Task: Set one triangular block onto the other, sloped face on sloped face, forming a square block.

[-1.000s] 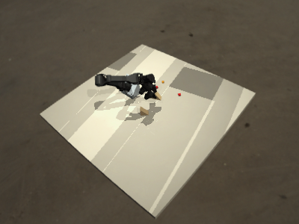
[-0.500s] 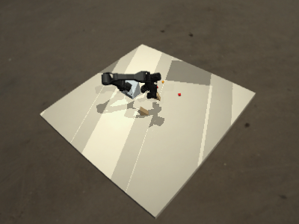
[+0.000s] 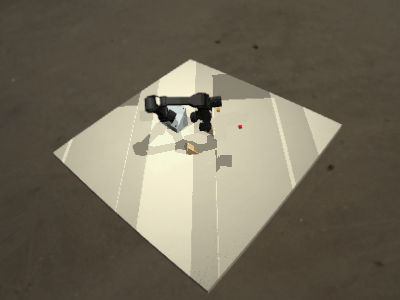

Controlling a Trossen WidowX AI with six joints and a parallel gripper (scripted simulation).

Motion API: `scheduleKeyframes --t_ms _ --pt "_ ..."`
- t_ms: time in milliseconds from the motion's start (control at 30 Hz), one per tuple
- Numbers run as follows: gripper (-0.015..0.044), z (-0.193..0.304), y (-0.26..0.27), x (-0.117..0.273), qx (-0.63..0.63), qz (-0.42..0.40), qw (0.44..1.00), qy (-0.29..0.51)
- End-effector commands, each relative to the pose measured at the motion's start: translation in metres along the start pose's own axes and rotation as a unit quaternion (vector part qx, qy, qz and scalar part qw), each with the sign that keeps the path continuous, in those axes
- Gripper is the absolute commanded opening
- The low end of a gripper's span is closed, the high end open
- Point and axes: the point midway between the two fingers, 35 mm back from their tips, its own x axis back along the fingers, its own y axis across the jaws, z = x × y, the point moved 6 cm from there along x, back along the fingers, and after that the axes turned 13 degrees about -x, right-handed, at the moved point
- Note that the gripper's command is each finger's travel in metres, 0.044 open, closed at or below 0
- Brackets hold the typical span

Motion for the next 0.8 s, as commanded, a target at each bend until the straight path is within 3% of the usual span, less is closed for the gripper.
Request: scheduleKeyframes --t_ms 0,767 --pt "0.0000 0.004 0.004 0.005 0.000 -0.003 1.000 -0.005" --pt "0.0000 0.006 0.074 0.055 0.050 -0.006 0.997 -0.061"
